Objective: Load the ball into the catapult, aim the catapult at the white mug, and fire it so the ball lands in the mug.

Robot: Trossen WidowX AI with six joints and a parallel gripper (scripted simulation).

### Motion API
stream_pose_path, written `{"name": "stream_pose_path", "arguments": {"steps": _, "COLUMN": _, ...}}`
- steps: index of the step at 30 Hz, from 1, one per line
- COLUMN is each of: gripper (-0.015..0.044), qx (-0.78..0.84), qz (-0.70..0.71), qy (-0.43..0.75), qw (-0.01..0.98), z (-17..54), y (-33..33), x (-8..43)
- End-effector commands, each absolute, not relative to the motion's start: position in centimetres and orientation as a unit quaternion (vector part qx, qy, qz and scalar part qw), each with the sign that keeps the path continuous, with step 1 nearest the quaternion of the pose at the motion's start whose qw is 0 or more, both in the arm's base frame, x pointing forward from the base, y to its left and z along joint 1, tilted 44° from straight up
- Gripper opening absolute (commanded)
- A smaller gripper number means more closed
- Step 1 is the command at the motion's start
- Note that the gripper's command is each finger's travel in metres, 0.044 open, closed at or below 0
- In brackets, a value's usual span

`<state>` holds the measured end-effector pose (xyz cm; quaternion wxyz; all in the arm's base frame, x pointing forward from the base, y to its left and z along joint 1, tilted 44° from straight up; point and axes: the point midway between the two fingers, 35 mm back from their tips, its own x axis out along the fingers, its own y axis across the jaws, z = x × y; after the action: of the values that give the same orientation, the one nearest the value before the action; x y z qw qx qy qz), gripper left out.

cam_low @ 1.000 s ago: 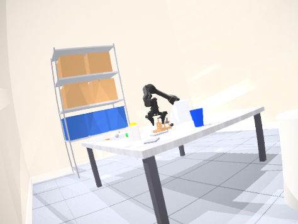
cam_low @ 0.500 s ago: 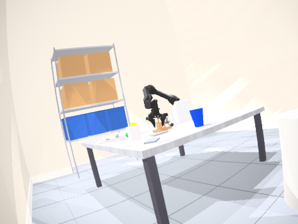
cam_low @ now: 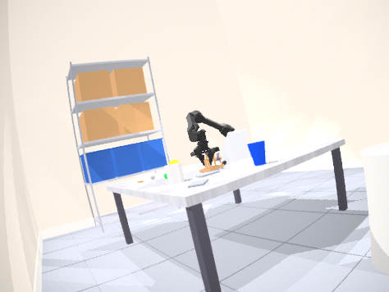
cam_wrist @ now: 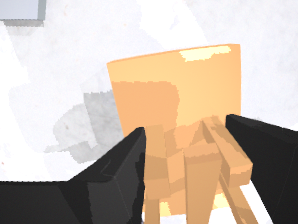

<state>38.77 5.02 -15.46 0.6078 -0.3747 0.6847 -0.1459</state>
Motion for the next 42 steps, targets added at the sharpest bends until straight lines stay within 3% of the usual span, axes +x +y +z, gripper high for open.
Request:
{"name": "stream_pose_path", "arguments": {"steps": 1, "gripper": 0.0000, "qx": -0.375, "qz": -0.142, "qy": 0.682, "qw": 0.611, "z": -12.9, "y": 7.7, "x": 38.8}}
{"name": "stream_pose_path", "arguments": {"steps": 42, "gripper": 0.0000, "qx": -0.375, "qz": -0.144, "qy": 0.685, "qw": 0.608, "z": -15.5, "y": 5.1, "x": 39.0}}
